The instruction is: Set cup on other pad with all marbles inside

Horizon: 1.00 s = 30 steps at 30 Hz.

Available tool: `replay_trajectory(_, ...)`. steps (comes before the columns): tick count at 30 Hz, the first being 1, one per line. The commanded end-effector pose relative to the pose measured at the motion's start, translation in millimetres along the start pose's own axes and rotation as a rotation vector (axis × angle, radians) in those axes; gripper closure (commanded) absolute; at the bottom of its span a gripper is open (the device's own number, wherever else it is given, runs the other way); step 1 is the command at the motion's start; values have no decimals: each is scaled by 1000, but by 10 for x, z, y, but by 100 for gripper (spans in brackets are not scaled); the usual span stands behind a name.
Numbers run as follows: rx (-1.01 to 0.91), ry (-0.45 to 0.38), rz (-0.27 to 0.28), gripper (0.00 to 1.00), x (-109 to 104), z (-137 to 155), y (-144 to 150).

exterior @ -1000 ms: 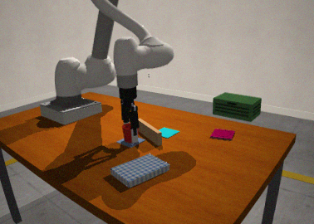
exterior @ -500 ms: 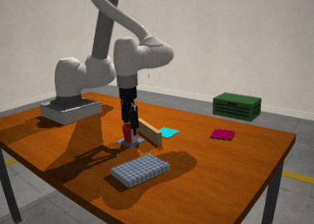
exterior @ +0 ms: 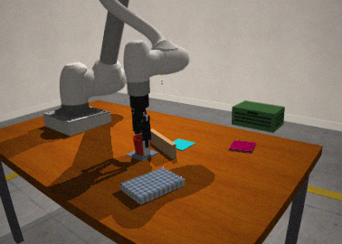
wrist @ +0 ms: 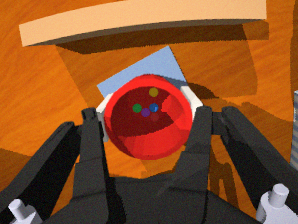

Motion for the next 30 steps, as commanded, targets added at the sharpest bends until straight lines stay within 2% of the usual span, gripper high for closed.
replay_trajectory(1,0,0,0,51,-1,0,0)
replay_trajectory(30,0,0,0,51,-47,0,0)
Point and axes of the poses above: the point where the finger pads meet when closed, its own x axis out along the fingers, its own y axis across the jaws, z = x × y, the point moved 6 cm from there along -x, back along the fingers, and after that the axes turned 15 degrees about x, right-handed, at the moved point
